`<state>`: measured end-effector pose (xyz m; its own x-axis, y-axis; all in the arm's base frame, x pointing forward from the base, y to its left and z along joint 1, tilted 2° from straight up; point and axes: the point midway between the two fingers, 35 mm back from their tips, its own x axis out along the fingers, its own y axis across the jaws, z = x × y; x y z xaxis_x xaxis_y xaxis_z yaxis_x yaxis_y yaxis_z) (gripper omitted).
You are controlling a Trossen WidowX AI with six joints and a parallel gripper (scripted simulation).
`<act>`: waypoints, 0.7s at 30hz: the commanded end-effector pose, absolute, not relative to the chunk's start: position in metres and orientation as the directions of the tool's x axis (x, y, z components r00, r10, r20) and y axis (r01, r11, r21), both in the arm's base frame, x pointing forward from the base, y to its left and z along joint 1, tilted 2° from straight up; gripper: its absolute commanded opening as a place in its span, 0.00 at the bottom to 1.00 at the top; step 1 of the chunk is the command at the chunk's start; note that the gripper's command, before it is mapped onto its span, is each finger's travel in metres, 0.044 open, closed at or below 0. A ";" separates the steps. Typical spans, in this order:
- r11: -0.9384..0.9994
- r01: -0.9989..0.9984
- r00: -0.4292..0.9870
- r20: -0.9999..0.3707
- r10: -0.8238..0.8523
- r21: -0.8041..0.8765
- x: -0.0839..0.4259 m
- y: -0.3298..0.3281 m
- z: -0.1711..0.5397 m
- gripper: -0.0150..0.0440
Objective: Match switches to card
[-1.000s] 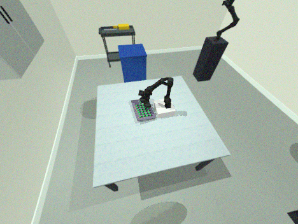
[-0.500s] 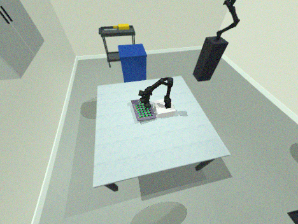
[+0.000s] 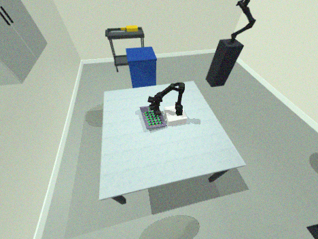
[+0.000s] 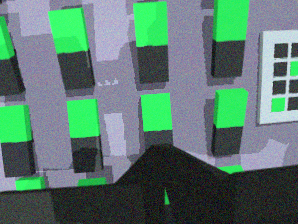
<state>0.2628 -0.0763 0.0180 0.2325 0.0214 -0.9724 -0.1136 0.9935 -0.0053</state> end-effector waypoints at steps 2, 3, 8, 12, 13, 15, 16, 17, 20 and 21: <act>0.994 -0.111 0.234 -0.972 0.023 -0.003 0.263 -0.076 0.017 0.25; 0.994 -0.111 0.234 -0.972 0.023 -0.003 0.263 -0.076 0.017 0.25; 0.994 -0.111 0.234 -0.972 0.023 -0.003 0.263 -0.076 0.016 0.25; 0.994 -0.111 0.234 -0.972 0.023 -0.003 0.263 -0.076 0.016 0.25; 0.994 -0.111 0.234 -0.972 0.023 -0.003 0.263 -0.076 0.016 0.25; 0.994 -0.111 0.234 -0.972 0.023 -0.003 0.264 -0.076 0.015 0.25; 0.994 -0.111 0.234 -0.972 0.023 -0.003 0.264 -0.076 0.015 0.25; 0.994 -0.111 0.234 -0.972 0.023 -0.003 0.264 -0.076 0.015 0.25; 0.994 -0.111 0.234 -0.972 0.023 -0.003 0.264 -0.076 0.015 0.25; 0.994 -0.111 0.234 -0.972 0.023 -0.003 0.264 -0.076 0.014 0.25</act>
